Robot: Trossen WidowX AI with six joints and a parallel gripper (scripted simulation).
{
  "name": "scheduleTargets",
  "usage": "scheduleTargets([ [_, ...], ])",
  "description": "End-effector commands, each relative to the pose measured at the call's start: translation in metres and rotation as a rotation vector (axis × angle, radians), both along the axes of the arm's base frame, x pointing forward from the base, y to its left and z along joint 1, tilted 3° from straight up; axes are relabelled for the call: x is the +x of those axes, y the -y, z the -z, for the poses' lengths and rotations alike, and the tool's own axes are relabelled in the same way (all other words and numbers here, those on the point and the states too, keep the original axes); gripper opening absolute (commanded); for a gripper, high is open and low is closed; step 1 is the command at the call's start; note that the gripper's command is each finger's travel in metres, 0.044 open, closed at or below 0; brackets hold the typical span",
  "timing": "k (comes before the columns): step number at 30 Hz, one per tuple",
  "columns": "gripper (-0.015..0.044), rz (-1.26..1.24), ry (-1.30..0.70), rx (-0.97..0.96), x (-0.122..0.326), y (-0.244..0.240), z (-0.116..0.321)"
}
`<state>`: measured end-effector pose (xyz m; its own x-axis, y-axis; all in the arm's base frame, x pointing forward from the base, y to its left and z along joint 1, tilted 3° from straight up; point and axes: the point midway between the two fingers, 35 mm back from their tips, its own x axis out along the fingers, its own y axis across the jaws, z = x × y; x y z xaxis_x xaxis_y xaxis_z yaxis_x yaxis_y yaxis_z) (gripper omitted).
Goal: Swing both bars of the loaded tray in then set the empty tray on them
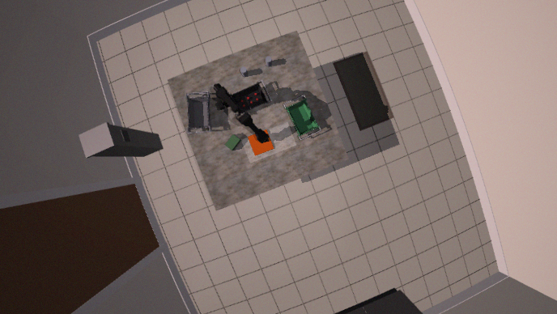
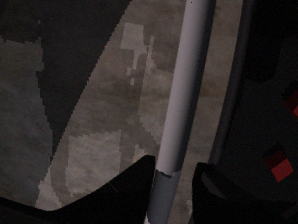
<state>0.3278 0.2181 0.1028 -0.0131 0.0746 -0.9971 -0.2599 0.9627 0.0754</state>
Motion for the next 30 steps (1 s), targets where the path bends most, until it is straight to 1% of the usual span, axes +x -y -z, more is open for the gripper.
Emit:
scheduleTargets([
  [1,0.0084,0.013,0.004,-0.022,0.008,0.020,0.000],
  [6,0.0084,0.013,0.004,-0.024,0.012,0.035,0.004],
  [13,0.0084,0.013,0.005,-0.025,0.017,0.054,0.023],
  [17,0.0084,0.013,0.005,-0.025,0.018,0.054,0.015],
  [26,0.0084,0.013,0.005,-0.025,0.017,0.051,-0.024],
  [30,0.0084,0.014,0.009,-0.028,0.018,0.052,-0.018],
])
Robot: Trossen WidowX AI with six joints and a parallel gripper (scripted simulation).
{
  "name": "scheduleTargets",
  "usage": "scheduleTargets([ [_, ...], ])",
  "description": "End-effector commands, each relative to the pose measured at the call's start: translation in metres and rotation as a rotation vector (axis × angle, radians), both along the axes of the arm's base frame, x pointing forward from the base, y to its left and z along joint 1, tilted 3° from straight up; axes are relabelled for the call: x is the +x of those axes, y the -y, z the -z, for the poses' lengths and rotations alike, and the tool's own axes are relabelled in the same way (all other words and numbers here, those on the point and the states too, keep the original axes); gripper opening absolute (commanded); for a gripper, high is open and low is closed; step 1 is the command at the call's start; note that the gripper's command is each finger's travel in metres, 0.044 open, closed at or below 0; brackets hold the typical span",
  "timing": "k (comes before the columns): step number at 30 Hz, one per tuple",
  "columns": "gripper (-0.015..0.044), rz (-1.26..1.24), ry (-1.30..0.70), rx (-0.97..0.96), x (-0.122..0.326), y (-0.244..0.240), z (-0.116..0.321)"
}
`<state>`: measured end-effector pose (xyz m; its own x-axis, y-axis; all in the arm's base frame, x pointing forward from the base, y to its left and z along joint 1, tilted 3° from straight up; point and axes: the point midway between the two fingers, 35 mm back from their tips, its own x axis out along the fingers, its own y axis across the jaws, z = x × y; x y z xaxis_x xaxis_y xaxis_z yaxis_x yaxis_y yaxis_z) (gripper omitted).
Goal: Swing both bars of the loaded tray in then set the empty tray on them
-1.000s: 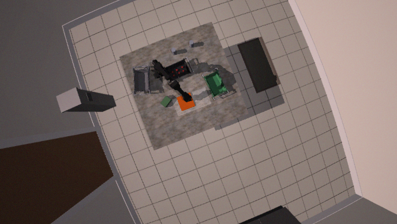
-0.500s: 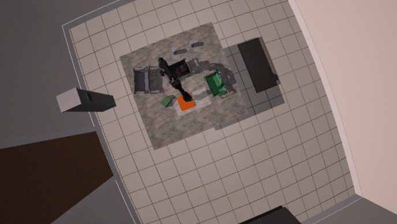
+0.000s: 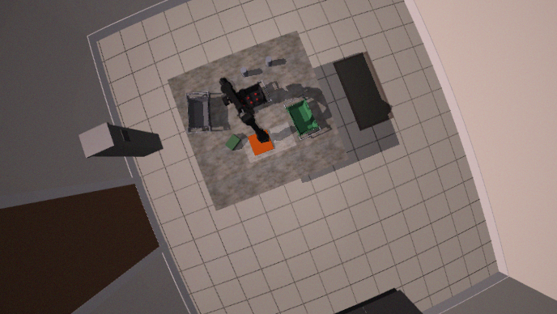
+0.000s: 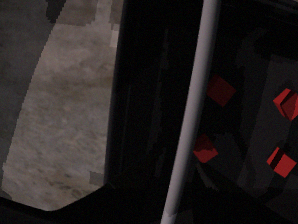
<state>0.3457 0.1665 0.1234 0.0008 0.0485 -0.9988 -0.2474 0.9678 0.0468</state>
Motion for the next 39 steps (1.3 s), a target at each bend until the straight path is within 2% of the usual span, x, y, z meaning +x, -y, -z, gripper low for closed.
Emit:
scheduleTargets([
  [1,0.0084,0.000,-0.005,-0.002,0.000,0.000,0.003],
  [25,0.0084,0.000,-0.005,-0.002,0.000,0.000,0.003],
  [29,0.0084,0.001,0.006,0.003,0.002,0.000,-0.016],
  [36,0.0084,0.006,0.045,0.021,-0.002,0.006,-0.081],
  [37,0.0084,0.029,0.024,0.011,0.002,0.005,-0.055],
  [39,0.0084,0.194,0.015,0.010,0.009,0.016,-0.052],
])
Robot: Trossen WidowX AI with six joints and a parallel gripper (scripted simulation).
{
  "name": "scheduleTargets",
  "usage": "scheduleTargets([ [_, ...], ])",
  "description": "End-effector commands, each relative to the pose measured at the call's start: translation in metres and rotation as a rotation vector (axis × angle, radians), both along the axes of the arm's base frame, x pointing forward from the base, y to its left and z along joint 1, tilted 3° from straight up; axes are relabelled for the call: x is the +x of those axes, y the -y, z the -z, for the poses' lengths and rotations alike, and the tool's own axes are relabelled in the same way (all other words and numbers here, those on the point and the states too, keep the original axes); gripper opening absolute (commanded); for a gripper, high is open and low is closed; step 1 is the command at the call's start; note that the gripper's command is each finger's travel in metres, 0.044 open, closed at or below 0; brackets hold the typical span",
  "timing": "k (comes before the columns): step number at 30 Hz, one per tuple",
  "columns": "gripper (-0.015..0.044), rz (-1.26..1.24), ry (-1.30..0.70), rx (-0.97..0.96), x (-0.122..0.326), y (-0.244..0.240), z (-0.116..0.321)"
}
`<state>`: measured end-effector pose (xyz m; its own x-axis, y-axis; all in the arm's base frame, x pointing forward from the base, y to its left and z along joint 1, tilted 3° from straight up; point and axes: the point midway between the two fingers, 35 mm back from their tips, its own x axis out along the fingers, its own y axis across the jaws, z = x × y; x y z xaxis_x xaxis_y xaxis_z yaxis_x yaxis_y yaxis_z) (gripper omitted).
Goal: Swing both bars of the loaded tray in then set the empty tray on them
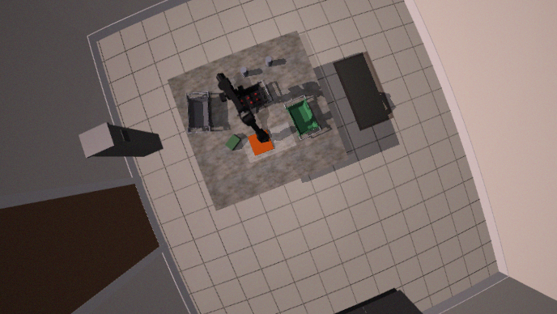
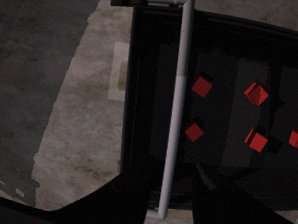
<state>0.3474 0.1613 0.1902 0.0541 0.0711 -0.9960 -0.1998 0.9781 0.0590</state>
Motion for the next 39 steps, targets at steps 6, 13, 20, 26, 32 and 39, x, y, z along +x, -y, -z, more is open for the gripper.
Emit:
scheduleTargets([
  [6,0.0084,0.894,-0.082,0.009,0.037,0.068,0.029],
  [13,0.0084,1.599,-0.116,0.028,0.056,0.126,0.043],
  [20,0.0084,2.067,-0.133,0.042,0.063,0.167,0.053],
  [26,0.0084,2.469,-0.145,0.055,0.066,0.203,0.061],
  [32,0.0084,2.870,-0.153,0.069,0.065,0.239,0.070],
  [39,0.0084,3.087,-0.155,0.077,0.063,0.258,0.075],
])
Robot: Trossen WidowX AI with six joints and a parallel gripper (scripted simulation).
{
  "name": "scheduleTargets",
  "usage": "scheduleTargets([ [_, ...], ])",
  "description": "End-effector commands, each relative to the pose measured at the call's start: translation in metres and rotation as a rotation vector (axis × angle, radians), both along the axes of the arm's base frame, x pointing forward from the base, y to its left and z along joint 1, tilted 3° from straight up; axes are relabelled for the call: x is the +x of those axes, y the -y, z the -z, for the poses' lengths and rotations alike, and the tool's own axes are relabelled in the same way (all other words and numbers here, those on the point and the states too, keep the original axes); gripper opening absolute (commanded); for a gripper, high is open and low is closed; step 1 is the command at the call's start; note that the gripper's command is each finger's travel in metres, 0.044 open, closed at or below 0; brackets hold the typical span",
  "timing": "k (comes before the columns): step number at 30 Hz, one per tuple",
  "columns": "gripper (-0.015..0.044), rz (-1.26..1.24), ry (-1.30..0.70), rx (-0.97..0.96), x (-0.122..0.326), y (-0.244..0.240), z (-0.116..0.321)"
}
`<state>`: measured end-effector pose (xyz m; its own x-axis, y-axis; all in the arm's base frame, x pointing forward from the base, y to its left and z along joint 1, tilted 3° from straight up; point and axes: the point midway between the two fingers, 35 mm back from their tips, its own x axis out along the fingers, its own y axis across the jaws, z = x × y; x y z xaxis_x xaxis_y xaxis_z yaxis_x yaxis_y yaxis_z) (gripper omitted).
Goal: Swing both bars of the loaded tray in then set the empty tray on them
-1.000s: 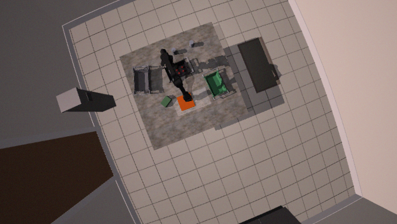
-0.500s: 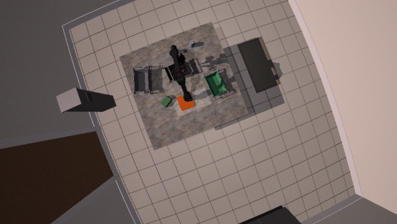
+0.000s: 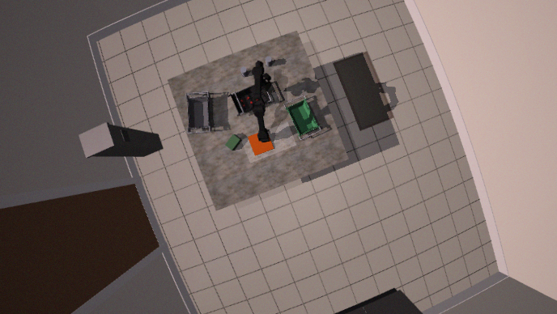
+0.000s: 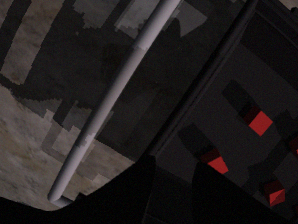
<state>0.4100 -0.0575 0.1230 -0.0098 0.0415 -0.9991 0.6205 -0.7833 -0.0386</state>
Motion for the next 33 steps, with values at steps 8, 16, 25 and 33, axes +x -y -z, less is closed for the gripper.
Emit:
scheduleTargets([
  [8,0.0084,0.419,-0.008,-0.016,0.001,0.040,0.007],
  [16,0.0084,0.419,-0.008,-0.016,0.002,0.040,0.018],
  [25,0.0084,0.419,-0.008,-0.016,0.002,0.039,0.047],
  [33,0.0084,0.419,-0.008,-0.016,0.001,0.038,0.067],
])
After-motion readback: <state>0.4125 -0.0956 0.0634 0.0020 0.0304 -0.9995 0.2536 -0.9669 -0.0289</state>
